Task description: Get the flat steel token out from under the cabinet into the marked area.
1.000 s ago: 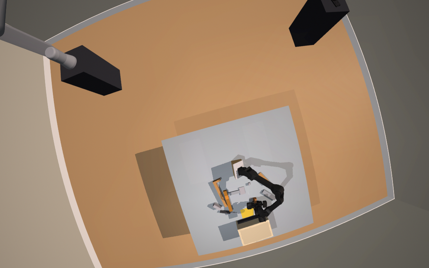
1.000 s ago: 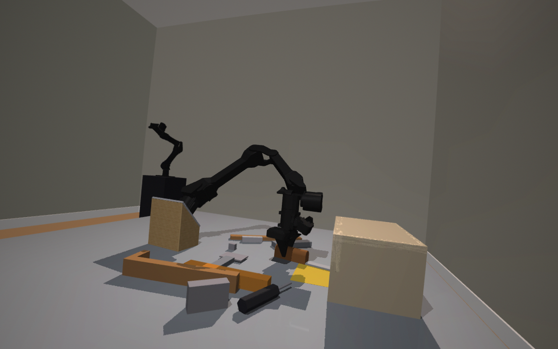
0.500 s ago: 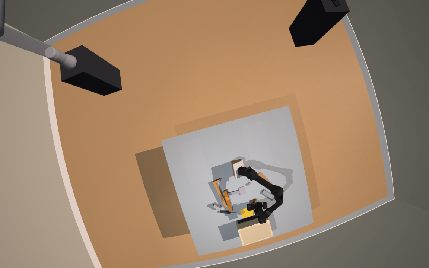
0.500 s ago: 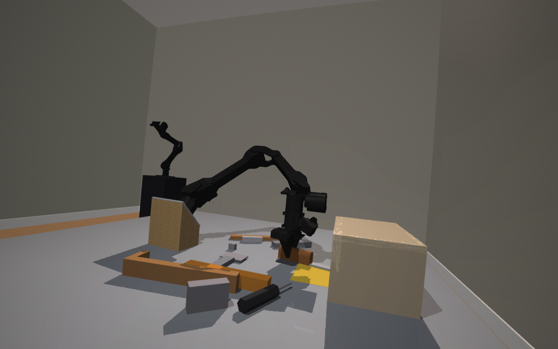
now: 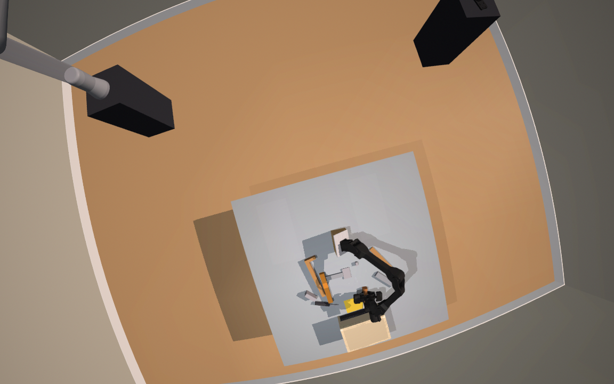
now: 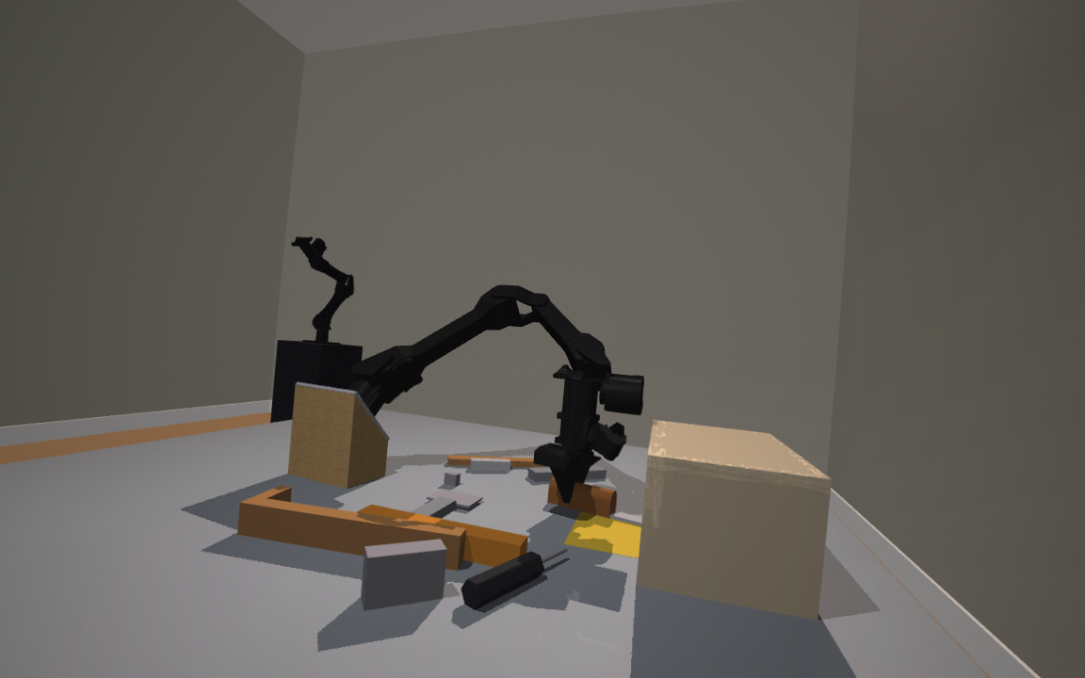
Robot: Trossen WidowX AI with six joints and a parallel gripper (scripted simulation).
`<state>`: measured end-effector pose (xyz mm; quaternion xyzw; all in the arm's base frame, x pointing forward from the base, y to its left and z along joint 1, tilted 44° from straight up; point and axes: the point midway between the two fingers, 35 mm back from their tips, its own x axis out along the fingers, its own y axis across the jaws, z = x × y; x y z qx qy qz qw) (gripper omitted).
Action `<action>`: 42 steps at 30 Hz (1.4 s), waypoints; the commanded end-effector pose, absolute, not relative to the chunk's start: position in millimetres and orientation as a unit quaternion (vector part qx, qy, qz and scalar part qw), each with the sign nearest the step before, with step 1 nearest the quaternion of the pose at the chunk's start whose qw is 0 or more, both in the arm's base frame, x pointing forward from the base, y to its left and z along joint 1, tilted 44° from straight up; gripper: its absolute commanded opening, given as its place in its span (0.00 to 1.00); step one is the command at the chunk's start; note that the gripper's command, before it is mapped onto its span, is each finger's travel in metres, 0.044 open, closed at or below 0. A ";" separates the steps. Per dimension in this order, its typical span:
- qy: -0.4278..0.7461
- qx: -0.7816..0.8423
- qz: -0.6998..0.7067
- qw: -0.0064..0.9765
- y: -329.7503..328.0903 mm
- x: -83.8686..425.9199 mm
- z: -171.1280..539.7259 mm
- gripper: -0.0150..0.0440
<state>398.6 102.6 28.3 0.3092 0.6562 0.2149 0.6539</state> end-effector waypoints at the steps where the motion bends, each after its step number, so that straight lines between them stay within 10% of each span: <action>1: 0.654 0.308 0.218 0.655 102.8 403.6 29.2 0.25; 42: 0.655 0.308 0.218 0.655 87.5 401.5 12.1 0.25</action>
